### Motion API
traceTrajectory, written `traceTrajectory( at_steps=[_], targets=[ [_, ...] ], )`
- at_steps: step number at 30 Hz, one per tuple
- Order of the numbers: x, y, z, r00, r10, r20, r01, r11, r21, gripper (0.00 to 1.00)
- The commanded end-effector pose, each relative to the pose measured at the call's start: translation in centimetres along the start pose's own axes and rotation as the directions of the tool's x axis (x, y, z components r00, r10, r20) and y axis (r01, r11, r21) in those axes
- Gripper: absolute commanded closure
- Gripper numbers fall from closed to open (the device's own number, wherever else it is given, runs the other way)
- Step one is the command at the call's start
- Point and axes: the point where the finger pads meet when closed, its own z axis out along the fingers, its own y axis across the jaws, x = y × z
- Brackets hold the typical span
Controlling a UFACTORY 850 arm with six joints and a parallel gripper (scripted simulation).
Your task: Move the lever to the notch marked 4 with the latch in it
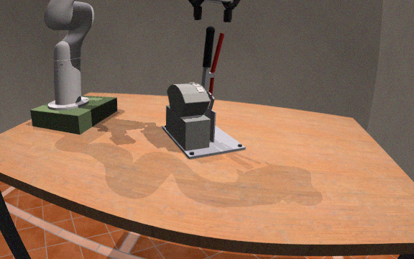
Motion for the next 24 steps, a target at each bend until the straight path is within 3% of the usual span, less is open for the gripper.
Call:
traceTrajectory(
  at_steps=[1,24],
  targets=[
    [0.0,0.0,-0.1,1.000,0.000,-0.002,0.000,1.000,0.002,0.01],
    [0.0,-0.1,2.0,1.000,0.000,-0.002,0.000,1.000,0.002,0.01]
  ],
)
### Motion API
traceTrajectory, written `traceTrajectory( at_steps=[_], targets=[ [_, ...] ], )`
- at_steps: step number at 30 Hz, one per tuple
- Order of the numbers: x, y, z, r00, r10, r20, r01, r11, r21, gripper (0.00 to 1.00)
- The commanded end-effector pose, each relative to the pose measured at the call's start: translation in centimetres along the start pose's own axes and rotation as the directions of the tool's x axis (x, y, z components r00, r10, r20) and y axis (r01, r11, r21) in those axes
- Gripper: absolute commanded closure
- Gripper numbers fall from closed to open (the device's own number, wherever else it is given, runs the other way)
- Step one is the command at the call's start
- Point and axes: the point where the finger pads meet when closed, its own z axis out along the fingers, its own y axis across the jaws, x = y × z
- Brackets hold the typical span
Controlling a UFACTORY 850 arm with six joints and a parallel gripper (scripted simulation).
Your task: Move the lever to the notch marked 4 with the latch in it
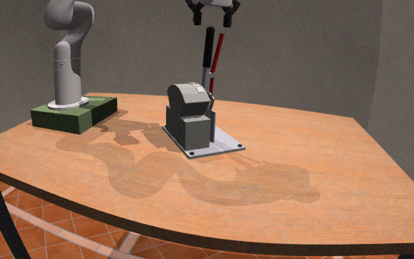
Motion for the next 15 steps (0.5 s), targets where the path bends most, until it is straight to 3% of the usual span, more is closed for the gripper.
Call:
traceTrajectory(
  at_steps=[1,15],
  targets=[
    [0.0,-0.1,0.3,1.000,0.000,-0.002,0.000,1.000,0.002,0.01],
    [0.1,-0.1,3.1,1.000,0.000,-0.002,0.000,1.000,0.002,0.01]
  ],
)
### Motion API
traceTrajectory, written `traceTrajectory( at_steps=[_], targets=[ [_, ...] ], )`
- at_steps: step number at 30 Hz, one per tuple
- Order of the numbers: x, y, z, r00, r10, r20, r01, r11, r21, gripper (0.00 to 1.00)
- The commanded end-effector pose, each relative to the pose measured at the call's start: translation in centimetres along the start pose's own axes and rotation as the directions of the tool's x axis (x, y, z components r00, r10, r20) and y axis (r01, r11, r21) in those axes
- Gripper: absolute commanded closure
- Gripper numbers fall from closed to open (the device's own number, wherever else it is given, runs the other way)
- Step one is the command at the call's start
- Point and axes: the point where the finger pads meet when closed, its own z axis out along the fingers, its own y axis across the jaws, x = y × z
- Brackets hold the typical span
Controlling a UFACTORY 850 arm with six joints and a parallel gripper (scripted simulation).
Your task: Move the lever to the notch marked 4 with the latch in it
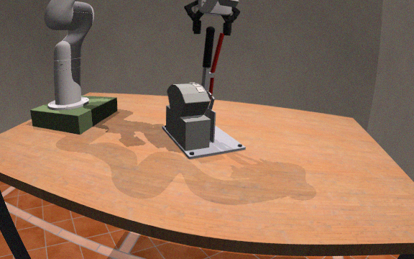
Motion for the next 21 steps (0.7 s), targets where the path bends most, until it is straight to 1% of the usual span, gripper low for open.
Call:
traceTrajectory(
  at_steps=[1,3,13,21],
  targets=[
    [0.1,-0.1,0.7,1.000,0.000,-0.002,0.000,1.000,0.002,0.01],
    [0.1,-0.1,0.7,1.000,0.000,-0.002,0.000,1.000,0.002,0.01],
    [0.1,-0.1,2.0,1.000,0.000,-0.002,0.000,1.000,0.002,0.01],
    [0.1,-0.1,2.3,1.000,0.000,-0.002,0.000,1.000,0.002,0.01]
  ],
)
